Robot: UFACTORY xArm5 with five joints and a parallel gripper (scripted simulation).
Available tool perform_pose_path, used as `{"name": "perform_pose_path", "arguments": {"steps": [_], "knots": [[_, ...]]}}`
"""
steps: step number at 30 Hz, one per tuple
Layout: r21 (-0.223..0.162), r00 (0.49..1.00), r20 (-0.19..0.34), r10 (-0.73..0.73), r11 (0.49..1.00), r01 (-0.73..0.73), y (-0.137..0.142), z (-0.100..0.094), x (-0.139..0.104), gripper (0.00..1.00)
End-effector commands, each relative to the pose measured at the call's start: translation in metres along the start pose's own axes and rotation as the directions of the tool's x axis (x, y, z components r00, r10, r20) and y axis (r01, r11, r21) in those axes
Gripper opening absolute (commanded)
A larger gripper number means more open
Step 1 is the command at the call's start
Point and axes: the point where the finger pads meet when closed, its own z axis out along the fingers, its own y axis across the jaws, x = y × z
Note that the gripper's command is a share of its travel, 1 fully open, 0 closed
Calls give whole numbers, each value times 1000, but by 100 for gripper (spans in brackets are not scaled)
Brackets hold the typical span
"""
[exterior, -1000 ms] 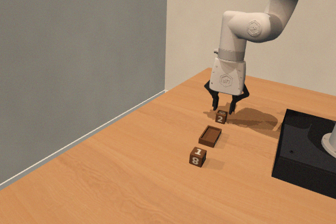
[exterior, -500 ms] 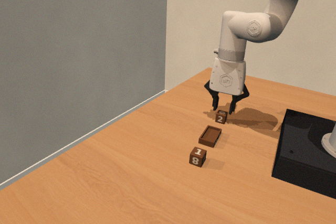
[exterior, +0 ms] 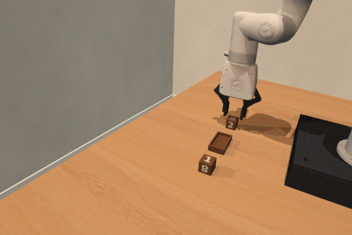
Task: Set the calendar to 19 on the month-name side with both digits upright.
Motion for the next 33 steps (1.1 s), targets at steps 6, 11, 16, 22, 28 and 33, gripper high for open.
{"name": "perform_pose_path", "arguments": {"steps": [6,11,16,22,28,33], "knots": [[3,1000,-1,0,1000,0,-1,5,0,49],[3,1000,-1,0,1000,0,-1,10,0,49],[3,1000,-1,0,1000,0,-1,19,1,49],[3,1000,-1,0,1000,0,-1,26,1,49],[3,1000,-1,0,1000,0,-1,27,1,49],[3,1000,-1,0,1000,0,-1,27,1,49]]}}
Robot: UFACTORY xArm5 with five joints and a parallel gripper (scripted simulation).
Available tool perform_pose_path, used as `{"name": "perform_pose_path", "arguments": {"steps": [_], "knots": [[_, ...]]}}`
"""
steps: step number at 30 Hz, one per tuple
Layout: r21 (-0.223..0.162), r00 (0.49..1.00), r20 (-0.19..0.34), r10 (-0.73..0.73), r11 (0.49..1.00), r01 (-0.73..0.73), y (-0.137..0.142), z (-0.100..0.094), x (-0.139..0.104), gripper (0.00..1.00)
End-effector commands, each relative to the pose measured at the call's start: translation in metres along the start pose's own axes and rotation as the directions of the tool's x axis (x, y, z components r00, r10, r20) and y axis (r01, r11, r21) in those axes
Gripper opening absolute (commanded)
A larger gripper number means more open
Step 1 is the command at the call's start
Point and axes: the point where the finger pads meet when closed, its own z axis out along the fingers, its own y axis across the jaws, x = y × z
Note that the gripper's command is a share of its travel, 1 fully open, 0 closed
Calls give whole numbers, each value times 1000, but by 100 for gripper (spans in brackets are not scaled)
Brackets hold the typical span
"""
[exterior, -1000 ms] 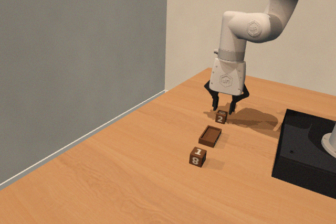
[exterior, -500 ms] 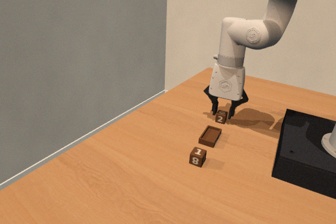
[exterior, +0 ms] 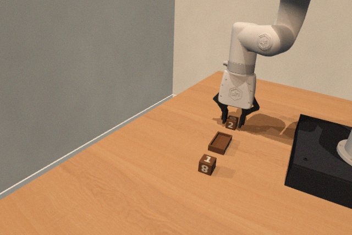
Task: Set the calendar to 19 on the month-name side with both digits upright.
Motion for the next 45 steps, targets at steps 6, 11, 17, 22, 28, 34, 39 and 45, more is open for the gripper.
{"name": "perform_pose_path", "arguments": {"steps": [6,11,17,22,28,34,39,45], "knots": [[3,1000,-1,0,1000,0,-1,-1,0,49],[3,1000,-1,0,1000,0,-1,-1,0,49],[3,1000,-1,0,1000,0,-1,-1,0,49],[3,1000,-1,0,1000,0,-1,-1,0,49],[3,1000,-1,0,1000,0,-1,-1,0,49],[3,1000,-1,0,1000,0,-1,-1,0,29],[3,1000,-1,0,1000,0,-1,-1,0,29],[3,1000,-1,0,1000,0,-1,-1,0,29]]}}
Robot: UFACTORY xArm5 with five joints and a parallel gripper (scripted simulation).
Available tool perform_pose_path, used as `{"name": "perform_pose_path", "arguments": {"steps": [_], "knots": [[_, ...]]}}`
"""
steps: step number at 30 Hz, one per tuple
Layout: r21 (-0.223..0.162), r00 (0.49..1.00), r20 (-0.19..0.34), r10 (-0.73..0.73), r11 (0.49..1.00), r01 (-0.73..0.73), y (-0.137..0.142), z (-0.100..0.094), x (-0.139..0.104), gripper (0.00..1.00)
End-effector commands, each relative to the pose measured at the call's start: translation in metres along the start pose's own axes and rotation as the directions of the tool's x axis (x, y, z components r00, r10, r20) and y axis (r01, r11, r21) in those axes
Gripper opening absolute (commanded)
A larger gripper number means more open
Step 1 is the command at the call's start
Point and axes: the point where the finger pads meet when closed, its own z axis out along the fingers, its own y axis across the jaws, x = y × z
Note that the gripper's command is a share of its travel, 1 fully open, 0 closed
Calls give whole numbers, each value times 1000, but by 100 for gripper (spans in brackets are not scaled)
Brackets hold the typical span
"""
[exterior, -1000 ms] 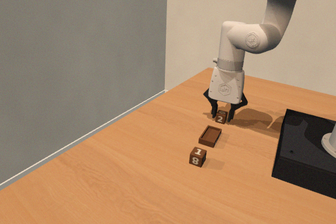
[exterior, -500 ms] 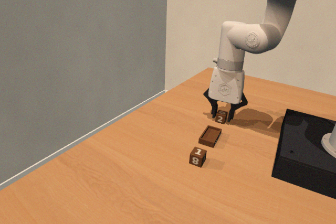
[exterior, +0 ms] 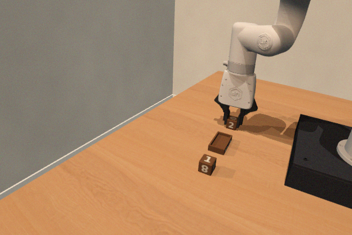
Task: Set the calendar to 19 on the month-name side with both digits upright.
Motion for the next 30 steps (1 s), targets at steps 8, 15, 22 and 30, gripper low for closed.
{"name": "perform_pose_path", "arguments": {"steps": [8,15,22,30], "knots": [[3,1000,-1,0,1000,0,-1,-1,0,29],[3,1000,-1,0,1000,0,-1,-1,0,29],[3,1000,-1,0,1000,0,-1,-1,0,29],[3,1000,-1,0,1000,0,-1,-34,0,29]]}}
